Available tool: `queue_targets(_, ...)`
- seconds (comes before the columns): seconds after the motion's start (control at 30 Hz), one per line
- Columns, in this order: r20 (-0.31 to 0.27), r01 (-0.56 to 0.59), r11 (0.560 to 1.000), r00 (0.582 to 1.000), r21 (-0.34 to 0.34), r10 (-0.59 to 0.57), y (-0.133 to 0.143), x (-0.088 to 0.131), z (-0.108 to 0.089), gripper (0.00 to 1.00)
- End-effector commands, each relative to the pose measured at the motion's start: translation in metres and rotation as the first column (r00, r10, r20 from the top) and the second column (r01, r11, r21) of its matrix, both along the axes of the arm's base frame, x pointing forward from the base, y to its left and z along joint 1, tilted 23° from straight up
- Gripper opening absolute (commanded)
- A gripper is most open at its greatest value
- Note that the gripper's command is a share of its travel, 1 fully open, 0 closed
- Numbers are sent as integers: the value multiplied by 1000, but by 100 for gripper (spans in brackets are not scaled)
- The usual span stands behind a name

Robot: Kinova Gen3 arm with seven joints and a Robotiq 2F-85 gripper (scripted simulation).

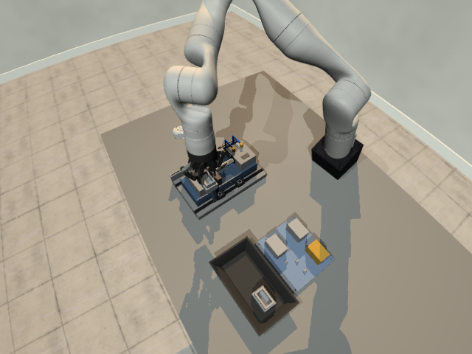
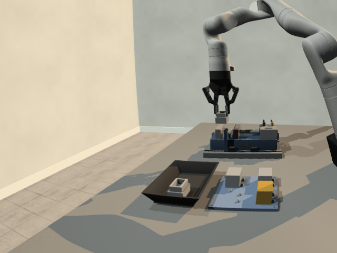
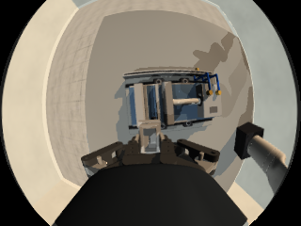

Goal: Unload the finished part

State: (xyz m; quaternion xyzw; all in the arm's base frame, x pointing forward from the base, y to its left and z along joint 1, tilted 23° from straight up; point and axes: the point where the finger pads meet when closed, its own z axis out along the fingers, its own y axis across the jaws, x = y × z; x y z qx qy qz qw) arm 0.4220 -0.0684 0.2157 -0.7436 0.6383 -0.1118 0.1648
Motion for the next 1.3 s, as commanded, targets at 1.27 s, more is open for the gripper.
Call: queue_targets(1.27, 2, -10, 1000, 1000, -9, 10, 191, 3, 23, 0)
